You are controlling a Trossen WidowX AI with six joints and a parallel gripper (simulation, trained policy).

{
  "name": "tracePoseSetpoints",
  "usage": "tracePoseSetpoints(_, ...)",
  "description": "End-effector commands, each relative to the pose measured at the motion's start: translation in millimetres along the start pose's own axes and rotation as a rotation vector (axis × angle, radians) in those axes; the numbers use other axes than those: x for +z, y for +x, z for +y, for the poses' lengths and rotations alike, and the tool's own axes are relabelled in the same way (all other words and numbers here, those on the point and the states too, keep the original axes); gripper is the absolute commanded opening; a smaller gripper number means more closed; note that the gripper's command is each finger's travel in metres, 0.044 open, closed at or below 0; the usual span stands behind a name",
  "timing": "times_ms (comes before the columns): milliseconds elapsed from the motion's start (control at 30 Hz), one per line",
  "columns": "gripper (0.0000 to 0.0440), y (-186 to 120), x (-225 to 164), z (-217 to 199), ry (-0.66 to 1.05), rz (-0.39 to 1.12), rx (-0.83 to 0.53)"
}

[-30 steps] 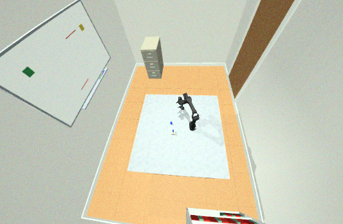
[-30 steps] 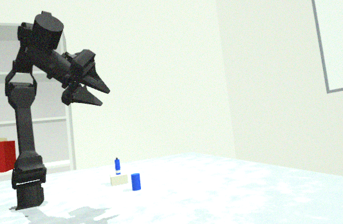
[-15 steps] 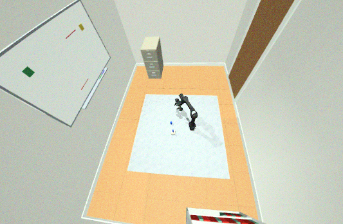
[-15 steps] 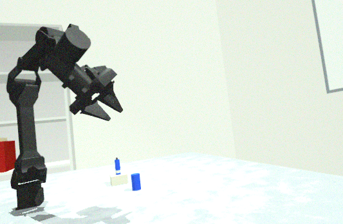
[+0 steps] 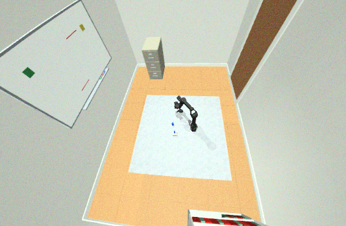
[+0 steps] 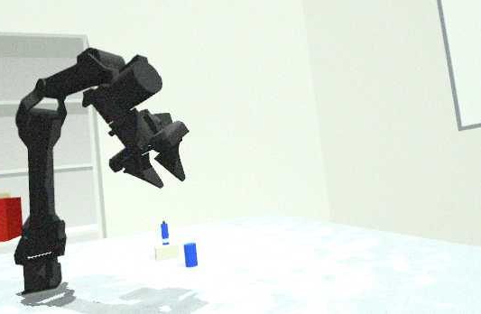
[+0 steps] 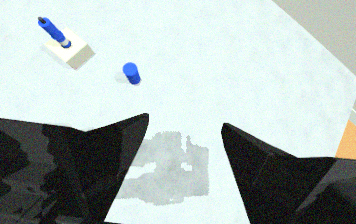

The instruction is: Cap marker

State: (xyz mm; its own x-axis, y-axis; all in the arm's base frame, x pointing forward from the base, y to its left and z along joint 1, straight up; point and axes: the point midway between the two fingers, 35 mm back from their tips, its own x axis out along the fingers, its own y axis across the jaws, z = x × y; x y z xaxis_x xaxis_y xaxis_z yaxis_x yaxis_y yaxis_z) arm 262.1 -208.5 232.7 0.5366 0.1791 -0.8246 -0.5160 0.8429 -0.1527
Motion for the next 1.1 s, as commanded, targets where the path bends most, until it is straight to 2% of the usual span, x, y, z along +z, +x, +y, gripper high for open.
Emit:
tracePoseSetpoints(0,0.0319,12,-2,0,-0.013,0.031,0.039)
tracePoseSetpoints(1067,0.0316,81,1,10,-0.122,0.270,0.237)
